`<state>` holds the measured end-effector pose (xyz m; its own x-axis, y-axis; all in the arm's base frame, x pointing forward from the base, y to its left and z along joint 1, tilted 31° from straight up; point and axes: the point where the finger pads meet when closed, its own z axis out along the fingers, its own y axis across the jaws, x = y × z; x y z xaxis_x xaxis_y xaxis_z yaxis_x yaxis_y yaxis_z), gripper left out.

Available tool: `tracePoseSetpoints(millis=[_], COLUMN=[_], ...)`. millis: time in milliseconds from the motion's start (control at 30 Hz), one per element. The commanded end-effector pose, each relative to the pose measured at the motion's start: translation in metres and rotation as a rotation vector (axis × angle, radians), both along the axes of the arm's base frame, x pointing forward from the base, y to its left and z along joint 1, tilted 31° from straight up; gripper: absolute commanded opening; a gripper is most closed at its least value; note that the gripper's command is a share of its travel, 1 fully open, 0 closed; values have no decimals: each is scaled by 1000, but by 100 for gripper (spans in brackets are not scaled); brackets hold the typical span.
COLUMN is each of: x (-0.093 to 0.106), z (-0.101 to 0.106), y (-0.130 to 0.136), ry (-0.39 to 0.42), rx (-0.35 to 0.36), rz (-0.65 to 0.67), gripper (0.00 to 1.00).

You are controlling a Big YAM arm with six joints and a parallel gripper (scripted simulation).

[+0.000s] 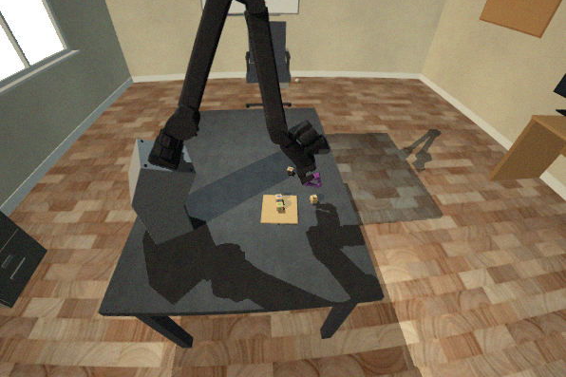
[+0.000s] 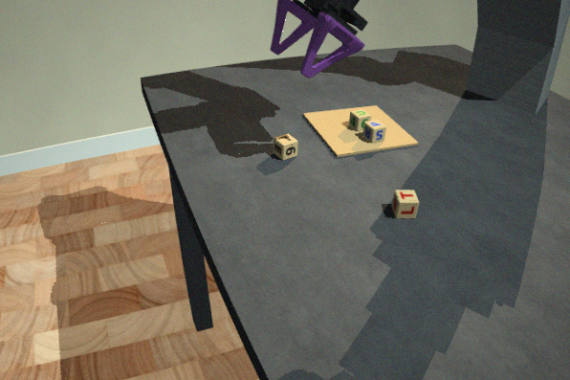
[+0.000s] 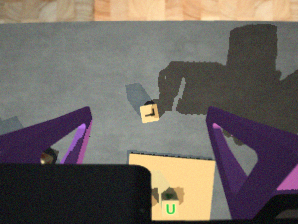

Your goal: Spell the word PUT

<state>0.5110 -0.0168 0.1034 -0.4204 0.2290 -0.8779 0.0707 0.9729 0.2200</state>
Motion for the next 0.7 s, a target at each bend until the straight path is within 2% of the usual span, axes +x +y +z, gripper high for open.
tracePoseSetpoints(millis=[0,100,167,267,367,433,533,567,667], x=[8,-11,-41,-41,-101,-127,-132,-124,-123], z=[4,-11,-31,-31,-60,-68,-70,-65,-65], y=[0,-8,-11,-11,-12,-11,-11,-12,-5], ry=[-15,-10,-9,-9,-5,-1,0,-18,-18], rx=[-15,-13,-13,-13,-13,-13,-13,-15,-16], rz=[8,-5,-5,-5,-5,-5,-5,-4,13], gripper=[100,100,100,100,100,100,100,100,100])
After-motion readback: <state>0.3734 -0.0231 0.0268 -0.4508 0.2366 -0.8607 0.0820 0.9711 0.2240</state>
